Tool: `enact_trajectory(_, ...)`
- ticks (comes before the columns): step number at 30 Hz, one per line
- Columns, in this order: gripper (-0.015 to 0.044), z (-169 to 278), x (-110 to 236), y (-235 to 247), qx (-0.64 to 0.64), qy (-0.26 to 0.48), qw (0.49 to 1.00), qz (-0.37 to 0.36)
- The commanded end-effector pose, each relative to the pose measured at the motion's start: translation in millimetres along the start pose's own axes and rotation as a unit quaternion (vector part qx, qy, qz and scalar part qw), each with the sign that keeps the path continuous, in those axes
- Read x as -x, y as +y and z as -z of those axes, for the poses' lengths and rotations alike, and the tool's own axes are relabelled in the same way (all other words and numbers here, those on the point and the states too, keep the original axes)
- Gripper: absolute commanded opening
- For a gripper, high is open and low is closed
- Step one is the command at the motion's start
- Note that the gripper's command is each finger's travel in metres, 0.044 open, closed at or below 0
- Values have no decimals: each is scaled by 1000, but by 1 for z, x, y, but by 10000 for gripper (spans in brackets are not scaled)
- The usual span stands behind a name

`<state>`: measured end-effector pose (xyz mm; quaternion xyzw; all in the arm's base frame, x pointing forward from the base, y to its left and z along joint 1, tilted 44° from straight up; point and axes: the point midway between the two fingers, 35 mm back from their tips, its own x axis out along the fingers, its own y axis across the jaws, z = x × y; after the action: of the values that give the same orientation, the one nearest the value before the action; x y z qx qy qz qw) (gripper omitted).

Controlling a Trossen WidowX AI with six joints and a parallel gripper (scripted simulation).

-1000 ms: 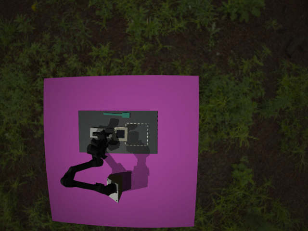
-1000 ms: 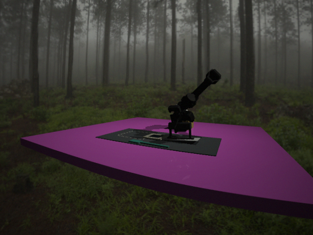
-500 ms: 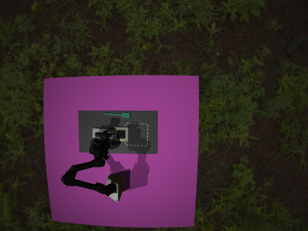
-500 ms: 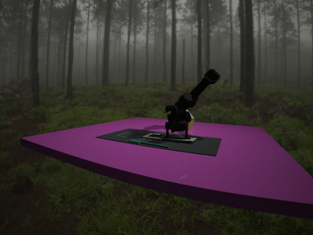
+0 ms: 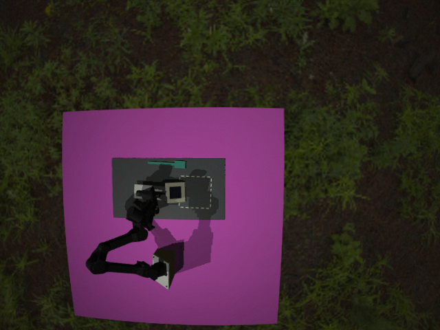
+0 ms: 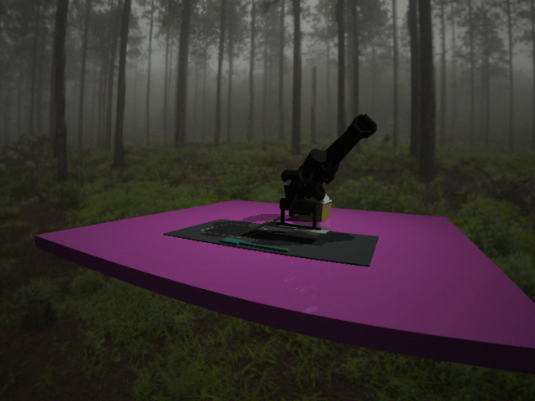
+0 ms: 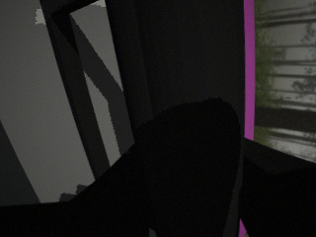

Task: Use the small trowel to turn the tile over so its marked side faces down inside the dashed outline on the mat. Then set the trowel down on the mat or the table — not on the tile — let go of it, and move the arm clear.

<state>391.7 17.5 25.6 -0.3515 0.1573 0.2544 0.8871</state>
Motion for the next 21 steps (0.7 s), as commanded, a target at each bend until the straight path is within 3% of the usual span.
enact_trajectory(1,0,9,9,-17,5,1,1000,13)
enact_trajectory(21,0,69,19,-29,6,2,1000,13)
